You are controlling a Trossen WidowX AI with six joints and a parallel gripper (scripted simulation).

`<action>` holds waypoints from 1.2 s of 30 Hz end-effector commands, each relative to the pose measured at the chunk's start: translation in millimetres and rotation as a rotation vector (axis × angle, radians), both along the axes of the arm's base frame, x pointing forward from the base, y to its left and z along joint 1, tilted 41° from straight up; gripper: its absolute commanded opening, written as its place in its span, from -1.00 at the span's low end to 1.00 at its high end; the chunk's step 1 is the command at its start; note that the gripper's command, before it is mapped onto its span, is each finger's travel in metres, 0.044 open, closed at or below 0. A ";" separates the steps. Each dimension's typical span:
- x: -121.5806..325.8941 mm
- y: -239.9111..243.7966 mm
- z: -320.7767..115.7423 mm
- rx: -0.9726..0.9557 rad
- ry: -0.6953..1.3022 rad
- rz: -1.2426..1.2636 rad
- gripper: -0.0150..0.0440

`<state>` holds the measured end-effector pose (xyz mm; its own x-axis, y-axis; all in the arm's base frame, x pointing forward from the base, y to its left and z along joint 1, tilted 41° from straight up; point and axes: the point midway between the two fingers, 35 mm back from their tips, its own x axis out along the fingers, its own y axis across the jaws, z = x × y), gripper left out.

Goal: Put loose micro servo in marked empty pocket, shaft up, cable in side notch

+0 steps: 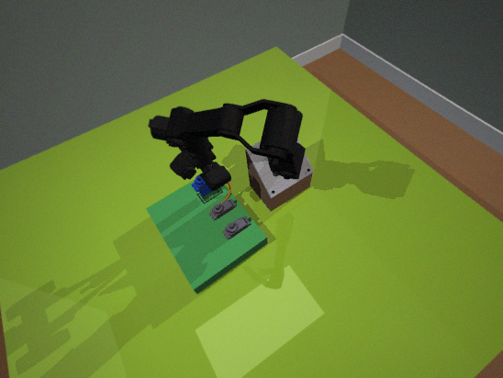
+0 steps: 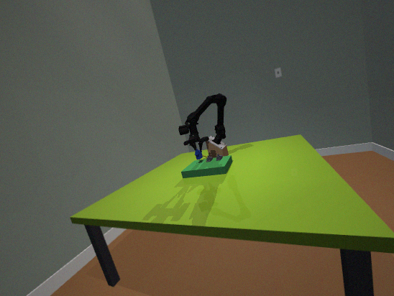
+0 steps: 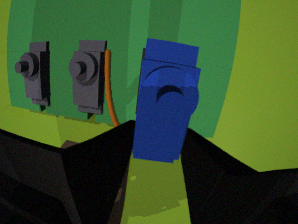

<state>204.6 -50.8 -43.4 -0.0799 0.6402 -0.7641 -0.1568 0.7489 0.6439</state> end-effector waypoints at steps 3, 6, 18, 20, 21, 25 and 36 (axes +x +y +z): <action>-0.1 5.1 -6.6 -0.001 0.000 0.000 -0.49; -0.1 8.2 -10.3 -0.001 -0.001 0.000 -0.49; -0.1 9.7 -12.1 -0.001 -0.001 0.000 -0.49; -0.2 9.9 -12.3 -0.001 -0.001 0.000 -0.49; -0.2 10.2 -12.7 -0.001 -0.001 0.000 -0.49; -0.5 12.5 -15.3 -0.001 -0.001 0.000 -0.49; -1.5 20.3 -24.4 0.000 -0.001 0.000 -0.49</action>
<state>202.9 -32.3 -65.6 -0.0833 0.6395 -0.7643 -0.1597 0.7485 0.6437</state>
